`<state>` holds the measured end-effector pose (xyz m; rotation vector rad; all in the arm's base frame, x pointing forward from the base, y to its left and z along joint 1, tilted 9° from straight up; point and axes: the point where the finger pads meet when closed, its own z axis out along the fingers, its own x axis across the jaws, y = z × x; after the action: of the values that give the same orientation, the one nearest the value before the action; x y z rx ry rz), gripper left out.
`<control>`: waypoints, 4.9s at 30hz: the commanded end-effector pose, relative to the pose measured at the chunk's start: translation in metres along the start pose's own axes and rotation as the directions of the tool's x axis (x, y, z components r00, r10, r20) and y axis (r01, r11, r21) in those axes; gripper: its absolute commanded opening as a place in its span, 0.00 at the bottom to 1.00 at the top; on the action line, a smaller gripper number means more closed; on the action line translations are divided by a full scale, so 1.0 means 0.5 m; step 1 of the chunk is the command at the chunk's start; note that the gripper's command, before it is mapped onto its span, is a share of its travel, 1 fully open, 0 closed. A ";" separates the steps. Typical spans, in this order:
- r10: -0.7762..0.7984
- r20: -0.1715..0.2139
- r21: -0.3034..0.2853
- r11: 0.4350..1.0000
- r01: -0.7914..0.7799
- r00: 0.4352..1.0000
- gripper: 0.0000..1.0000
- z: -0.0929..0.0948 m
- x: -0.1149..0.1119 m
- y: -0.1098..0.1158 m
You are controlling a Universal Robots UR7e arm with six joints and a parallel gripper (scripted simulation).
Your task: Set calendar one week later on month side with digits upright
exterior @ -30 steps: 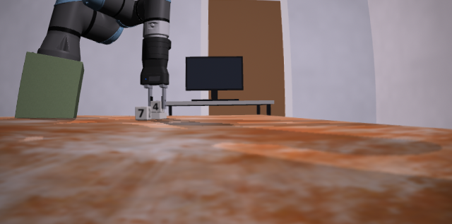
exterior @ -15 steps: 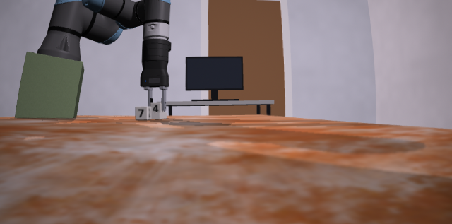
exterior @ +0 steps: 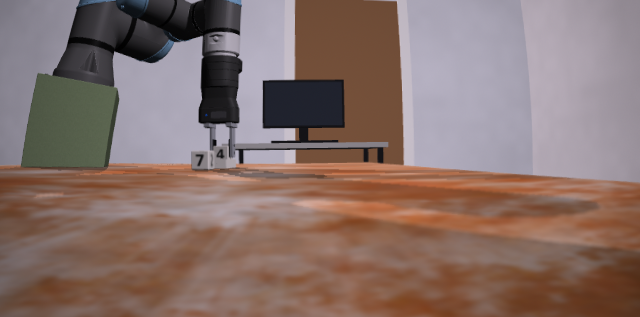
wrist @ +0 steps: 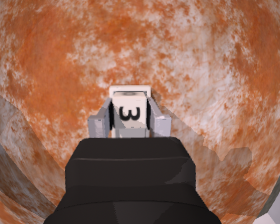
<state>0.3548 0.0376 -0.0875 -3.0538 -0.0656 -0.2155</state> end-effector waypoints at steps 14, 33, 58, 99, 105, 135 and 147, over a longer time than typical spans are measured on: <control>0.000 -0.001 0.000 1.000 0.000 1.000 0.60 0.000 0.001 0.000; 0.000 -0.001 0.000 1.000 0.000 1.000 0.60 0.000 0.001 0.000; 0.000 -0.001 0.000 1.000 0.000 1.000 0.90 0.000 0.001 0.000; 0.000 -0.001 0.000 1.000 0.000 1.000 0.90 -0.093 0.001 0.000; 0.000 -0.001 0.000 1.000 0.000 1.000 0.90 -0.121 0.001 0.000; 0.000 -0.001 0.000 1.000 0.000 1.000 1.00 -0.180 0.000 0.000; 0.000 -0.001 0.000 1.000 0.000 1.000 1.00 -0.180 0.000 0.000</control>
<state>0.3422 0.0303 0.0013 -3.0538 -0.0655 -0.2156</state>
